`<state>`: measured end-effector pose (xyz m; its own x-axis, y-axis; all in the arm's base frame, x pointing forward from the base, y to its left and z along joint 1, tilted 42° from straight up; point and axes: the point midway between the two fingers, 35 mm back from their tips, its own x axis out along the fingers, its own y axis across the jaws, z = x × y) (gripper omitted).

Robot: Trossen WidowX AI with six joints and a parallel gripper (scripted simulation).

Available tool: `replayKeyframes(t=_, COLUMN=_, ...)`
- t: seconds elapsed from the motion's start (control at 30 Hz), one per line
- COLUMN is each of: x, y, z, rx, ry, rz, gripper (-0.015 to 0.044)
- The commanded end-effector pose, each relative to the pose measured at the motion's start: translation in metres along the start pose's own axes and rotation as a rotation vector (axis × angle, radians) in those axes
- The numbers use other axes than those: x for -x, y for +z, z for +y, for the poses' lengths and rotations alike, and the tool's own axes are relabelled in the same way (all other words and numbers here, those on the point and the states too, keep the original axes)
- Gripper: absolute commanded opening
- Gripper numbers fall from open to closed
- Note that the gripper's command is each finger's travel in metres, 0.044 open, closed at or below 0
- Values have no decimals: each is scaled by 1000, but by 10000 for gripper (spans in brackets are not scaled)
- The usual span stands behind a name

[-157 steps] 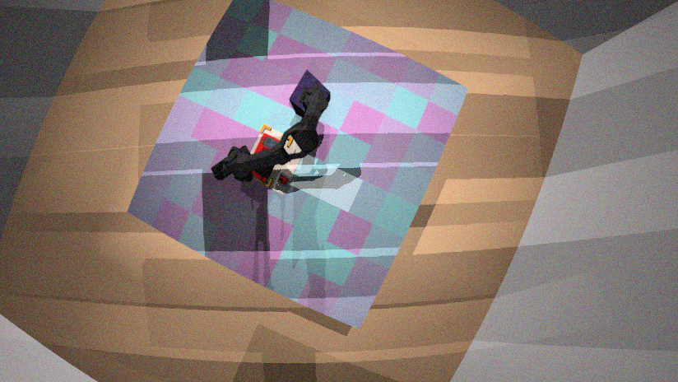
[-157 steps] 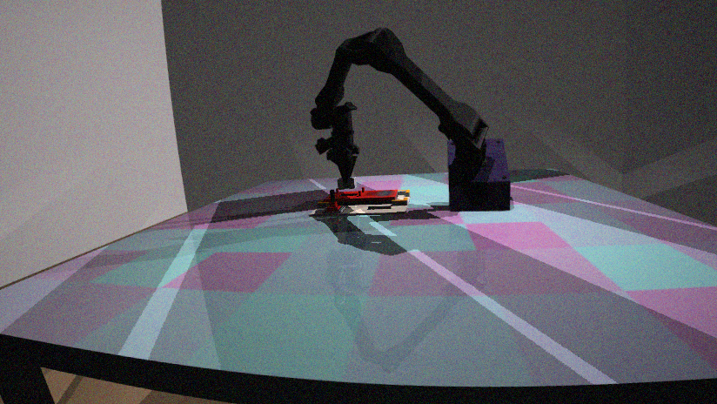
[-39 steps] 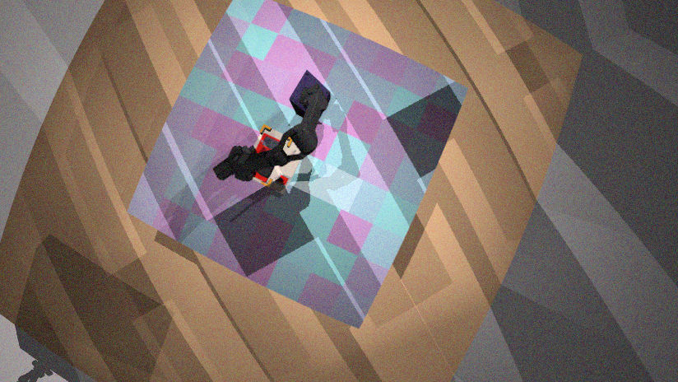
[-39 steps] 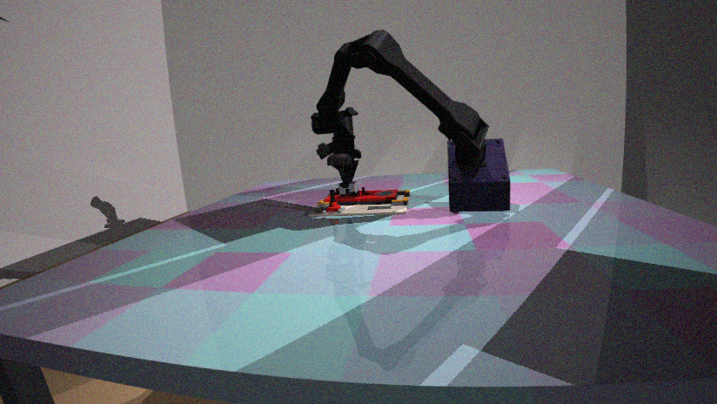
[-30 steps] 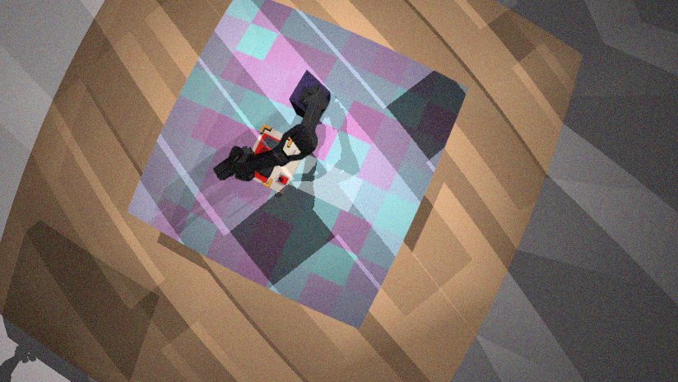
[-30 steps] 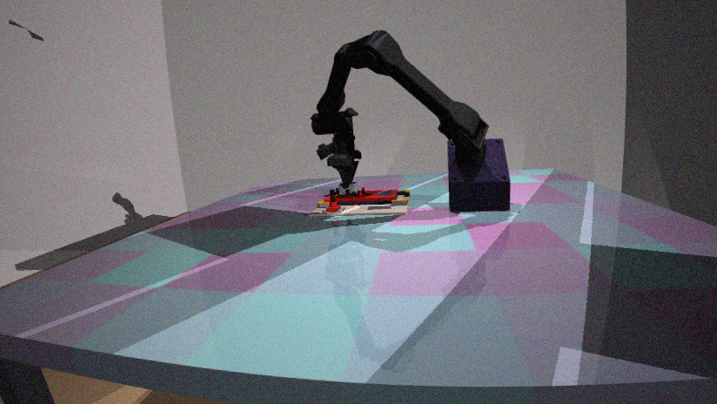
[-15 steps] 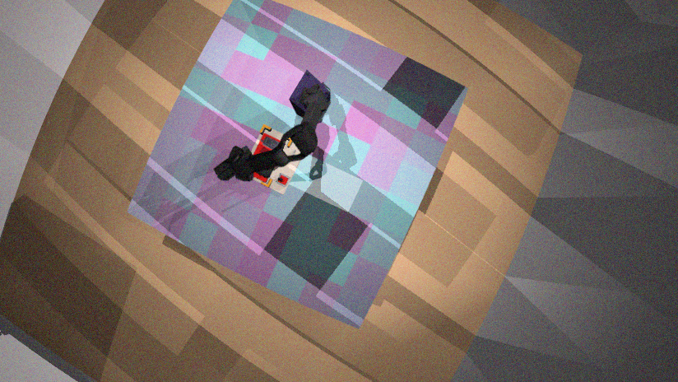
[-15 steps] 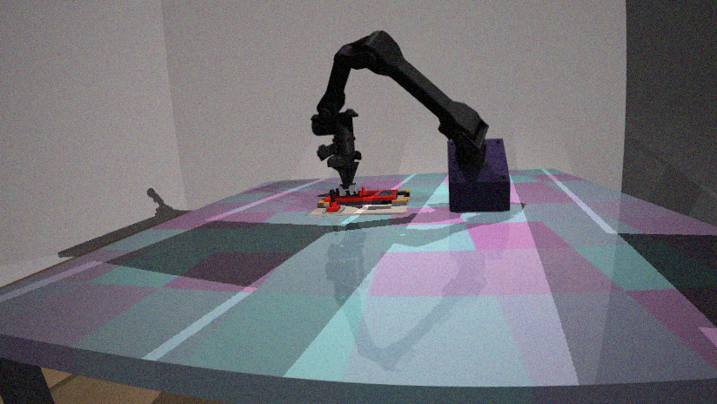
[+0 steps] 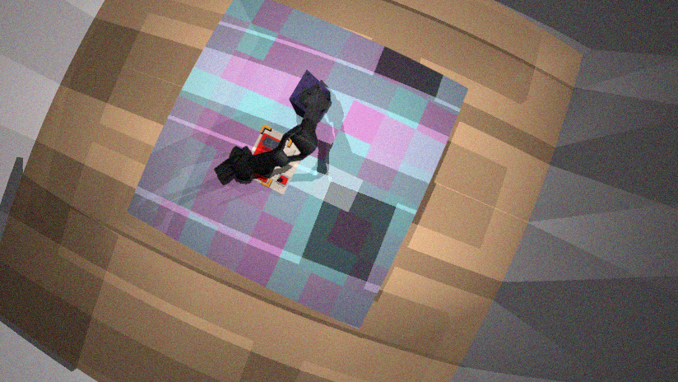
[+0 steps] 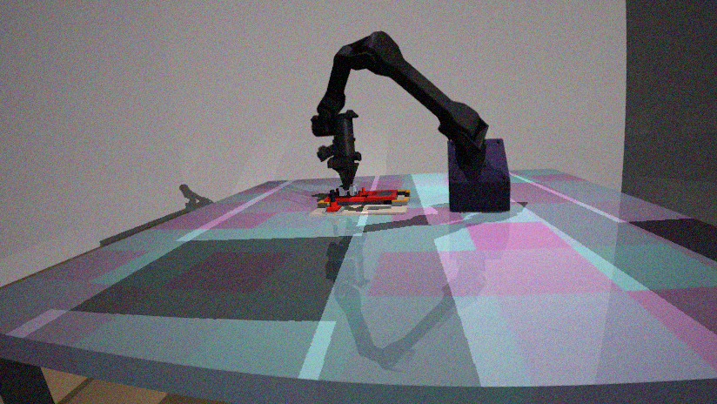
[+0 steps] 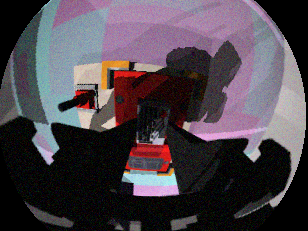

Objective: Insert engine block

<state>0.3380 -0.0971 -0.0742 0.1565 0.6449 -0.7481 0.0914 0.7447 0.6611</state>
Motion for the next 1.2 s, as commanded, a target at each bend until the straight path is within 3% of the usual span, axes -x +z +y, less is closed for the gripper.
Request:
replayKeyframes(t=0.0, x=-1, y=1, z=0, rx=-2, ry=3, rz=-4, gripper=159)
replayKeyframes(t=0.73, x=-3, y=0, z=0, rx=-4, ry=3, rz=-4, gripper=159)
replayKeyframes(t=1.07, x=-2, y=-1, z=0, rx=-2, ry=2, rz=-1, gripper=421)
replayKeyframes(t=1.17, x=-2, y=-1, z=0, rx=-2, ry=2, rz=-1, gripper=440)
